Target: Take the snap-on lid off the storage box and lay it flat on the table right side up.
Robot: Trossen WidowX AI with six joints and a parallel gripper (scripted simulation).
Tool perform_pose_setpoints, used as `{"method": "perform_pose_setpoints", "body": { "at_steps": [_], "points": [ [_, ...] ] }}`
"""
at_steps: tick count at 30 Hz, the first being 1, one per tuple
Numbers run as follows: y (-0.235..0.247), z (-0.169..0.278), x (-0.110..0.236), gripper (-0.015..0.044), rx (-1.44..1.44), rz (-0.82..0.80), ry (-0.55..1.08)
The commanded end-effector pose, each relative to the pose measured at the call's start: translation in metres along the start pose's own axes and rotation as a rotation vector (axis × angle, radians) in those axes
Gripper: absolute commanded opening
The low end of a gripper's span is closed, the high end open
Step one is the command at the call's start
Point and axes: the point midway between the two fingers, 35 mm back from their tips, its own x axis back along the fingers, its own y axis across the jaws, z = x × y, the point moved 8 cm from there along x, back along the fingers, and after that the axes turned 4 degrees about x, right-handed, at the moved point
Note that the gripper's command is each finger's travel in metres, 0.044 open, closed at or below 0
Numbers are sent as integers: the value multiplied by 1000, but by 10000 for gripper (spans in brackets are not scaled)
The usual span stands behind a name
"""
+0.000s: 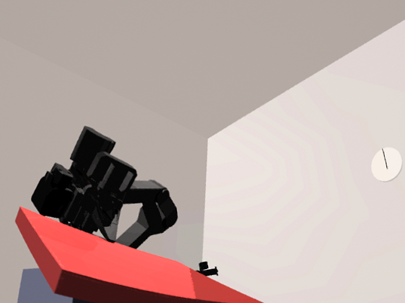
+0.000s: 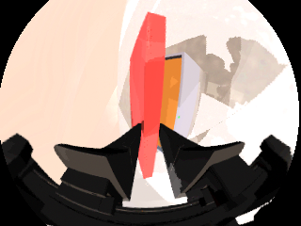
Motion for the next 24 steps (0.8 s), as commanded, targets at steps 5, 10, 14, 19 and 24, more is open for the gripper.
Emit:
{"method": "perform_pose_setpoints", "body": {
  "at_steps": [5,10,14,19,24],
  "points": [
    [16,-1,4,0,9,-6,1],
    [23,-1,4,0,10,-7,1],
    [30,-2,5,0,10,-7,1],
    [38,-2,5,0,10,-7,1],
    [48,-3,4,0,10,-7,1]
  ]
}}
